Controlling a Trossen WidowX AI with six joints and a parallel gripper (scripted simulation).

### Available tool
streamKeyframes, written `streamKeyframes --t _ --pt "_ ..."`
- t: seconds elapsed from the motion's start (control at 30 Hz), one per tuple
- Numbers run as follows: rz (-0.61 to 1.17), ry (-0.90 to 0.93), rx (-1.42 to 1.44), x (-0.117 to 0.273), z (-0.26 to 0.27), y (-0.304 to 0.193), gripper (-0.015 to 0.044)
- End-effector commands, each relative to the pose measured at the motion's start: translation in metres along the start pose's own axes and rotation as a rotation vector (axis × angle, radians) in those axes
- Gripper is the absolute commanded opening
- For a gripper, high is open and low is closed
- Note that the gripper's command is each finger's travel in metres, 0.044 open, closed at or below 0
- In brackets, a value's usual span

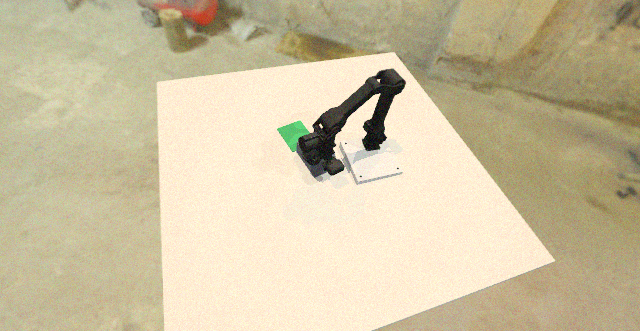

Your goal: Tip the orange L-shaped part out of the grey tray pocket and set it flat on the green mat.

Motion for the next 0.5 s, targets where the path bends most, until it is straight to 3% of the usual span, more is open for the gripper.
streamKeyframes --t 0.0,0.47 --pt "0.004 -0.008 -0.005 -0.002 -0.001 -0.001 0.0180" --pt "0.004 -0.007 -0.005 0.012 0.011 0.000 0.0180"
Point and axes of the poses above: the point midway between the two fingers, 35 mm back from their tips, its own x axis back along the fingers, its own z axis across the jaws, y = z × x, the point moved 8 cm from there along x, back along the fingers, and after that the axes turned 3 degrees about x, right-handed, at the moved point
